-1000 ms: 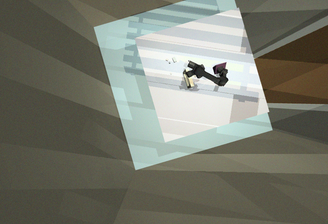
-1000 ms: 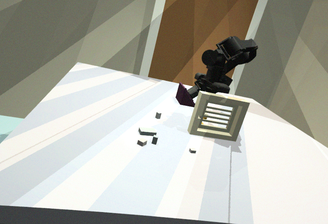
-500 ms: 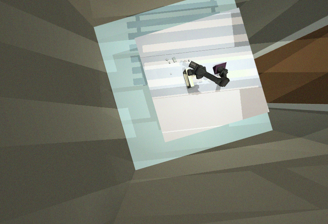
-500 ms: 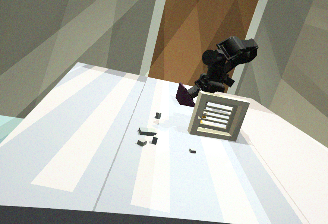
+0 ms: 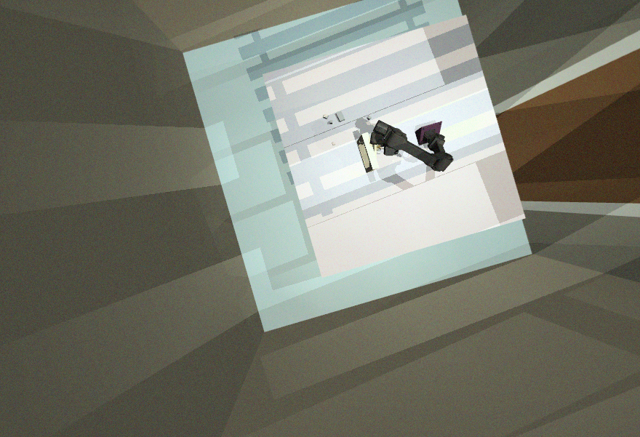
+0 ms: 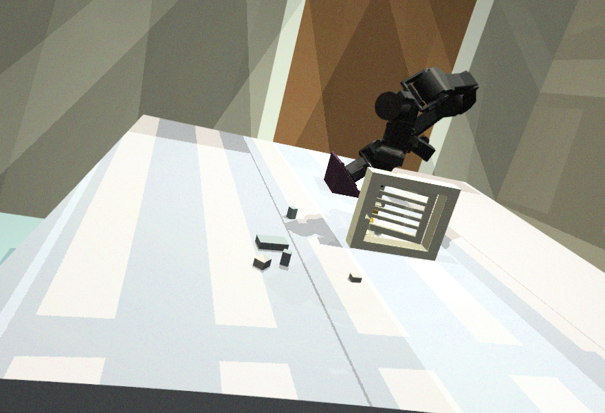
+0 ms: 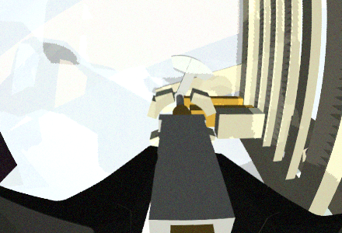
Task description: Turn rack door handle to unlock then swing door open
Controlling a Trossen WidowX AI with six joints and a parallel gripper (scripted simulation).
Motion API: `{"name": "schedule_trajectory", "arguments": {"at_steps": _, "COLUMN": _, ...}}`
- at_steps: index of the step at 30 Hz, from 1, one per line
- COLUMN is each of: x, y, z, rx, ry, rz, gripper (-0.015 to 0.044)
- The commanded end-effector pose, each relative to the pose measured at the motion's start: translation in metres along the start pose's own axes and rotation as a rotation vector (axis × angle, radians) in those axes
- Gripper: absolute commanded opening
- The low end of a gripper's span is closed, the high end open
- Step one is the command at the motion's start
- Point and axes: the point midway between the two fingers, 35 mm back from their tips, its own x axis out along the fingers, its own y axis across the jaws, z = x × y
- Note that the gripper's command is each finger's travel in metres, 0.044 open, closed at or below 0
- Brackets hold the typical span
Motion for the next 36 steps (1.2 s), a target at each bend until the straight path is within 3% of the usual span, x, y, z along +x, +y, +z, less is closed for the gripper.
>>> {"name": "schedule_trajectory", "arguments": {"at_steps": 1, "x": 0.0, "y": 0.008, "z": 0.002, "rx": 0.099, "ry": -0.004, "rz": -0.008, "gripper": 0.0016}}
{"name": "schedule_trajectory", "arguments": {"at_steps": 36, "x": 0.0, "y": 0.07, "z": 0.048, "rx": 0.747, "ry": -0.007, "rz": -0.003, "gripper": 0.0016}}
